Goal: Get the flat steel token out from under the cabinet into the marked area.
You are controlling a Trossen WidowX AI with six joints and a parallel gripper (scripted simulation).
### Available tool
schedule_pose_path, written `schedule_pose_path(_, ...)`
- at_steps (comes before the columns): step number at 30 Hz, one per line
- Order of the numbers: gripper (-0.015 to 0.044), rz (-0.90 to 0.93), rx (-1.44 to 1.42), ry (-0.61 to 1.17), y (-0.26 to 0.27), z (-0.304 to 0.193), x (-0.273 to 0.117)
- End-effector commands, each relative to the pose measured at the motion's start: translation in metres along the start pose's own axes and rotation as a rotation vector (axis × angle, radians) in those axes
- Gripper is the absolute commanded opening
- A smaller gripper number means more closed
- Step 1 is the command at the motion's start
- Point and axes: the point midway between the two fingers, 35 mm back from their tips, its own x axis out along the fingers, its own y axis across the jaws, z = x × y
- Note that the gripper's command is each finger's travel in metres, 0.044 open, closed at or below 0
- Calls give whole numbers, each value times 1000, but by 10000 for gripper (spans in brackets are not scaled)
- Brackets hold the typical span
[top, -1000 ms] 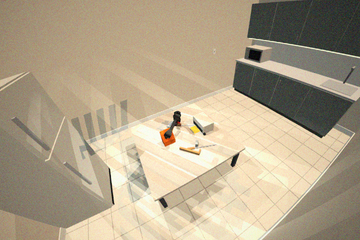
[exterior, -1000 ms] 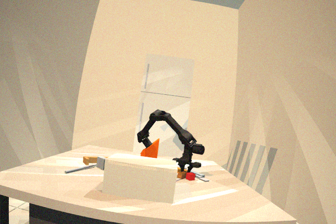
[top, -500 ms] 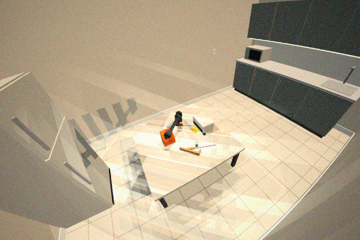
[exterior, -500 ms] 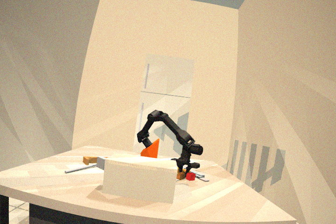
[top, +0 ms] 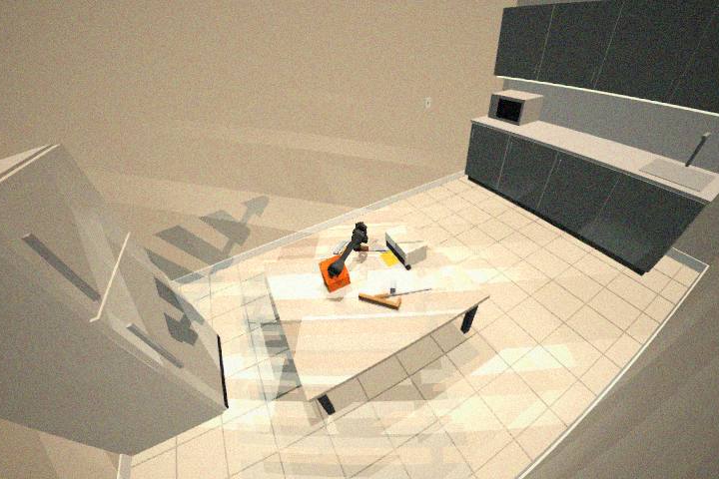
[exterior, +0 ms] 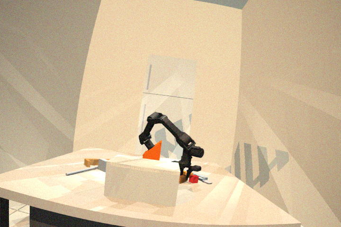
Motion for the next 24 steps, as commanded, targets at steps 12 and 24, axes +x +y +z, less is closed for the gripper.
schedule_pose_path(12,0,-1,3,-3,0,37,0)
schedule_pose_path(24,0,-1,3,-4,0,62,0)
